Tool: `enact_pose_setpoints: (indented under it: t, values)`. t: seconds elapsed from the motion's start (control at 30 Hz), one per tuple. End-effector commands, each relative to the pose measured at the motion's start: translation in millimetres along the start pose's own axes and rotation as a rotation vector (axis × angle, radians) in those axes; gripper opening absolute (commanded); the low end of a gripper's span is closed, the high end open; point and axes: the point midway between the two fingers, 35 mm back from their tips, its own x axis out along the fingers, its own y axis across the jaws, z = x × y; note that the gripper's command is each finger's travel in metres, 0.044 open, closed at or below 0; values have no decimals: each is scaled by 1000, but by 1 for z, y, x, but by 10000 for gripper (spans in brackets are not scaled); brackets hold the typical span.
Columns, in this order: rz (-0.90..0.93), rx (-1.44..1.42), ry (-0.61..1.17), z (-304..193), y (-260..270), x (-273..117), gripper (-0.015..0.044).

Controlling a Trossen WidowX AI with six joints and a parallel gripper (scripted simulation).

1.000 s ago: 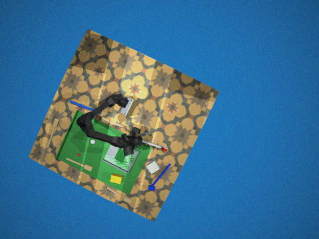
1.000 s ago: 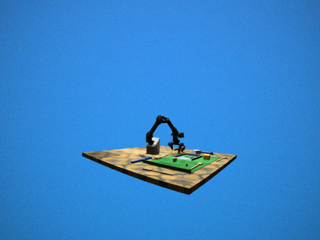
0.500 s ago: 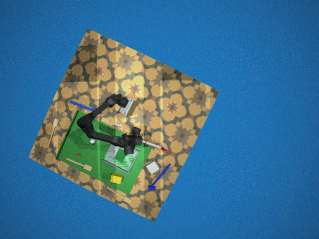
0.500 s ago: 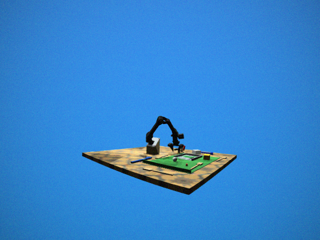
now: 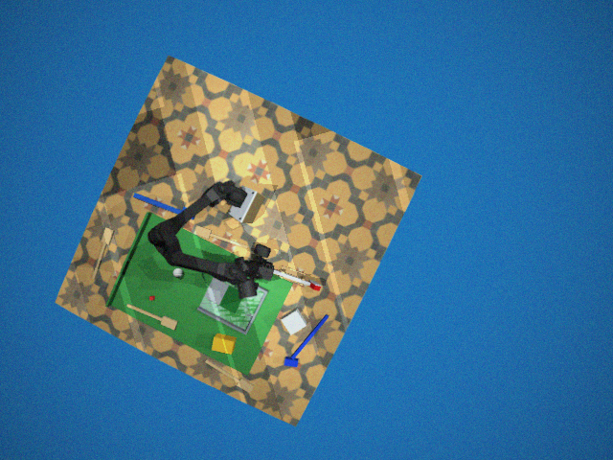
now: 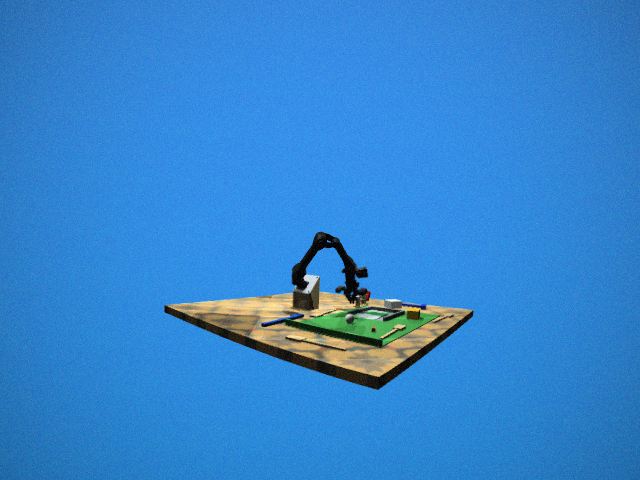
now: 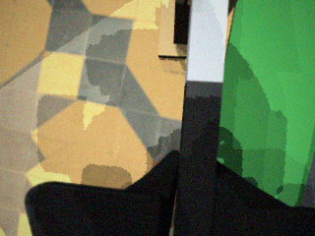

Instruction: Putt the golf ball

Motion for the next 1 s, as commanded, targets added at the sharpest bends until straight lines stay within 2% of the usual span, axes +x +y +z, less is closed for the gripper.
enact_pose_setpoints:
  t: [0.0, 0.13, 0.47, 0.7, 0.97]
  values:
    - [0, 0, 0, 0, 0, -1, 0]
    - [-1, 0, -3, 6, -3, -18, 0]
    - [0, -1, -6, 27, -1, -92, 0]
    - [-12, 12, -2, 23, -4, -92, 0]
    - [-34, 226, 5, -21, -24, -116, 0]
